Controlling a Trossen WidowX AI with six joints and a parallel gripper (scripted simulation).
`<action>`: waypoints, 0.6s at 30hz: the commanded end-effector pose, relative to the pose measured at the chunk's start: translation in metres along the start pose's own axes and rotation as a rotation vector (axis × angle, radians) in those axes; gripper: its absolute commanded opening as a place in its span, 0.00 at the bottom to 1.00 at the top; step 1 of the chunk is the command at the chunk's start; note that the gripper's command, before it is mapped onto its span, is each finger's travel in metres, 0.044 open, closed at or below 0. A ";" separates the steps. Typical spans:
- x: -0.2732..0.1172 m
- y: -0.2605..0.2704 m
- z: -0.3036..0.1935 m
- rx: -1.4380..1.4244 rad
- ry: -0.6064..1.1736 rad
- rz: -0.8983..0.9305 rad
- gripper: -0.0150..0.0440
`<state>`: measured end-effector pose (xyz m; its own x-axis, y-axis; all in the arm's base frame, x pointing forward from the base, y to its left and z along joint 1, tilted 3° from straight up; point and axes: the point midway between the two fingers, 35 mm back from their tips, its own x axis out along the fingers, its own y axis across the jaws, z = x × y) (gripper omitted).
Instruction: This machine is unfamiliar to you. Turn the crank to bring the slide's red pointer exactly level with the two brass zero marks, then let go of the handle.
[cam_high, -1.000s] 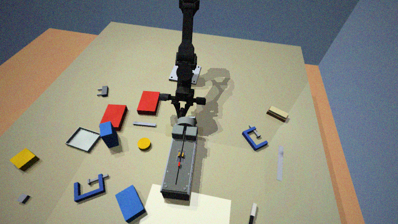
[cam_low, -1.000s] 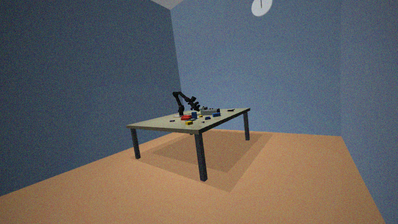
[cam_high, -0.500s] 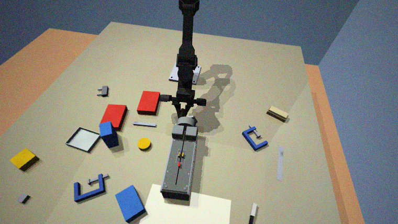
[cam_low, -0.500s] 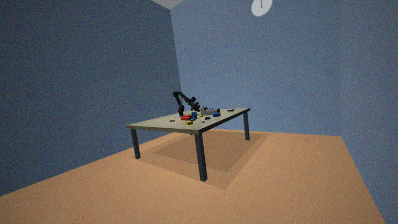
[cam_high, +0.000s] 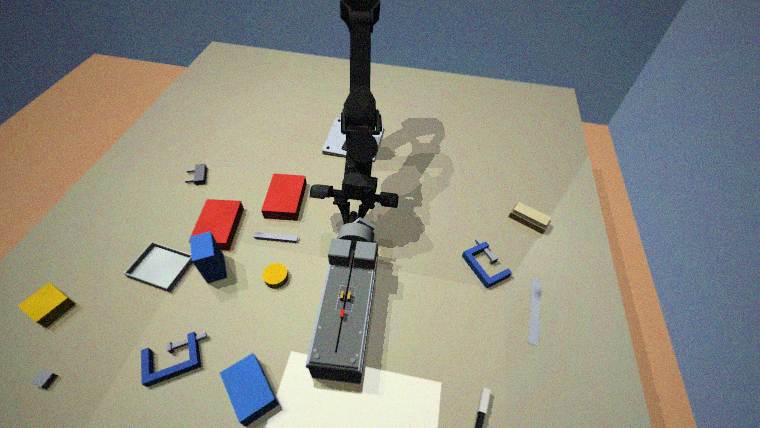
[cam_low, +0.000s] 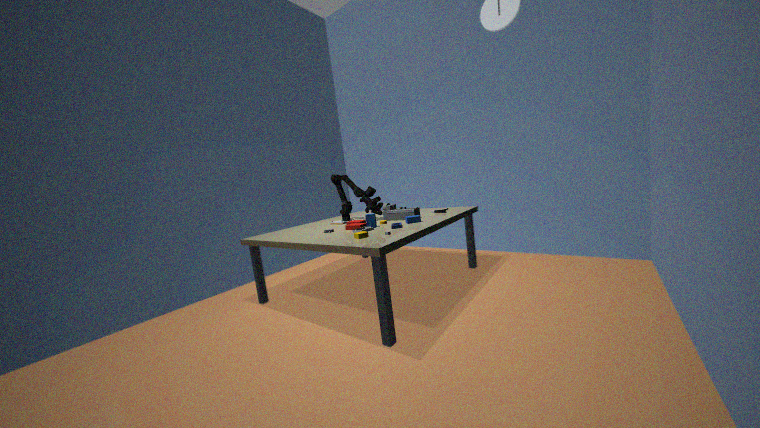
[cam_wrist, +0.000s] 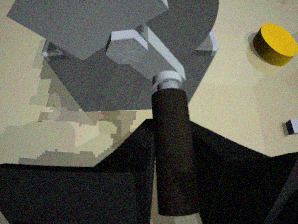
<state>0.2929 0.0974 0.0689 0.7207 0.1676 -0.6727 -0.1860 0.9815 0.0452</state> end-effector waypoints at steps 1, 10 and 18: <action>0.004 0.008 -0.004 -0.003 0.011 0.015 0.25; 0.005 0.015 -0.005 -0.003 0.011 0.015 0.25; 0.005 0.020 -0.005 -0.002 0.011 0.016 0.25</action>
<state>0.2905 0.1092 0.0645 0.7195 0.1590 -0.6760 -0.1769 0.9833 0.0431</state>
